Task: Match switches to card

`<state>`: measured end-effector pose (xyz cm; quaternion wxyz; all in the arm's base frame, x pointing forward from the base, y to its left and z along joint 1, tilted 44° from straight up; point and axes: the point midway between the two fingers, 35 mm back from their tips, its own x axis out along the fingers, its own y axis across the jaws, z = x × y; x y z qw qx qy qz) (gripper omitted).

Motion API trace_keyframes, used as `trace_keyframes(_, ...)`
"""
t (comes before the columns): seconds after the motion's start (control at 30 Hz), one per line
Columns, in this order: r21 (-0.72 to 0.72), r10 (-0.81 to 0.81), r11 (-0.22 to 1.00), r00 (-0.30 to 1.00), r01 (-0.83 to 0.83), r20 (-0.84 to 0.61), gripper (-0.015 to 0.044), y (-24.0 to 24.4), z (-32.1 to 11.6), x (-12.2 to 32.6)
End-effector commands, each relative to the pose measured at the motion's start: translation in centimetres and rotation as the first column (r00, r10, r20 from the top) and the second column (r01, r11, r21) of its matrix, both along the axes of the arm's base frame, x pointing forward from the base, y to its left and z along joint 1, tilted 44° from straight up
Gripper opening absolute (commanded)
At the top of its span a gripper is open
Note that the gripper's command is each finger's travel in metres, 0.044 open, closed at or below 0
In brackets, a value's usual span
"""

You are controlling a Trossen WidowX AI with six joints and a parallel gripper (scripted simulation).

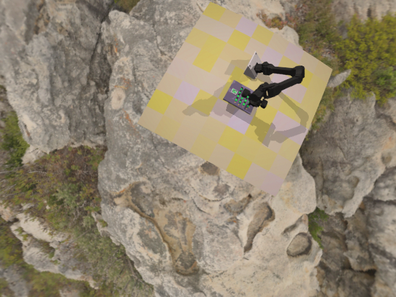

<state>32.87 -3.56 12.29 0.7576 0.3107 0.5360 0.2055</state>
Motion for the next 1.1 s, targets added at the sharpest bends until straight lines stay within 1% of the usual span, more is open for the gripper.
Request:
trace_keyframes(0.0, 0.004, 0.002, 1.000, 1.000, -0.002, -0.011, 0.0000, 0.60, -0.62, 0.09)
trace_keyframes(0.4, 0.004, 0.002, 1.000, 1.000, -0.002, -0.010, 0.0000, 1.48, -1.55, 0.59)
trace_keyframes(1.07, 0.004, 0.002, 1.000, 1.000, -0.002, -0.010, 0.0000, 1.50, -1.56, 0.60)
